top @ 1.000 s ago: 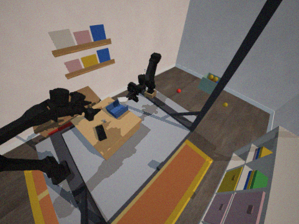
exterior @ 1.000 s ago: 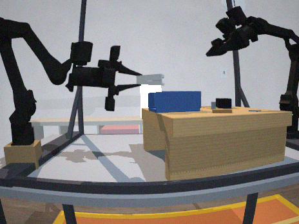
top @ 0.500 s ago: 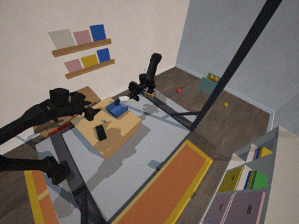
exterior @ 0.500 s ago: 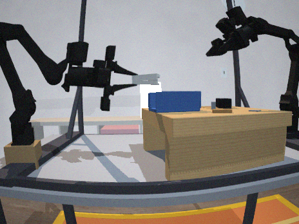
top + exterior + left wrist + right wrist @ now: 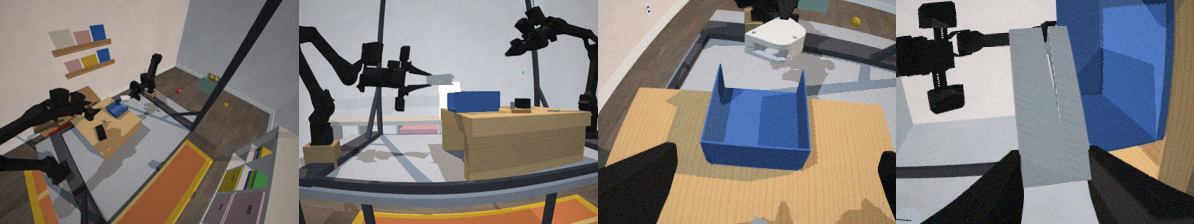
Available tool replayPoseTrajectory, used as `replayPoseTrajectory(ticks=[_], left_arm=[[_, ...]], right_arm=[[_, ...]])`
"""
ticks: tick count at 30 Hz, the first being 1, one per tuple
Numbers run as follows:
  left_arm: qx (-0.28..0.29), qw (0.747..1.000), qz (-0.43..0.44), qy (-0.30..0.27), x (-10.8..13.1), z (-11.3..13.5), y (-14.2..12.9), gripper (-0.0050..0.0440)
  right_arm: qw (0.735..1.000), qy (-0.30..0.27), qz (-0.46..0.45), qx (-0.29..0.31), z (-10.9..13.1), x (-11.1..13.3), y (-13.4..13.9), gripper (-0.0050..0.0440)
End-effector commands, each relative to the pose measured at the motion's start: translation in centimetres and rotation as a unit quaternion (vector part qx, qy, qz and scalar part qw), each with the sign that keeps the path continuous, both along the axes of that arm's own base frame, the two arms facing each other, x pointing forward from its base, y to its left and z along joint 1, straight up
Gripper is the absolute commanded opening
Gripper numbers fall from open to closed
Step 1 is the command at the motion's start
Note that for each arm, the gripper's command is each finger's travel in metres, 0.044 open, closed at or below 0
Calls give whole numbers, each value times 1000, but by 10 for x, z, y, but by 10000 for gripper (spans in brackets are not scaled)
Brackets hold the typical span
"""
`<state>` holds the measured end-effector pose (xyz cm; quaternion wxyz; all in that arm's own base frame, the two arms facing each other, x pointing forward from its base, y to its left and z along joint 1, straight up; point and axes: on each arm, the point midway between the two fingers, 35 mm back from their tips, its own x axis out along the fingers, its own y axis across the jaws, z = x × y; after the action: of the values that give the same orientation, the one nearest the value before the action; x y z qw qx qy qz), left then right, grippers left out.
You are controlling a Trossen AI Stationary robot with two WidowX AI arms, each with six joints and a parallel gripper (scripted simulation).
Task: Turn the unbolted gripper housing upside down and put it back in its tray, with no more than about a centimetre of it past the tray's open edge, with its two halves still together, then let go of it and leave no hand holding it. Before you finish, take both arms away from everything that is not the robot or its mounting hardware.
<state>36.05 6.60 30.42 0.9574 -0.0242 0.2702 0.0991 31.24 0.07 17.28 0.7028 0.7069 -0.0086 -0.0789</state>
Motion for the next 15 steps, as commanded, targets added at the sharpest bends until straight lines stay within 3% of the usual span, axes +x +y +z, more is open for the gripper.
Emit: replayPoseTrajectory(ticks=[1,15], left_arm=[[-1,1000,0,-14,-2,10,-1,439],[-1,1000,0,-14,-2,10,-1,439]], right_arm=[[1000,-6,-2,2,3,-5,0,110],[1000,-5,-2,3,1,-14,1,110]])
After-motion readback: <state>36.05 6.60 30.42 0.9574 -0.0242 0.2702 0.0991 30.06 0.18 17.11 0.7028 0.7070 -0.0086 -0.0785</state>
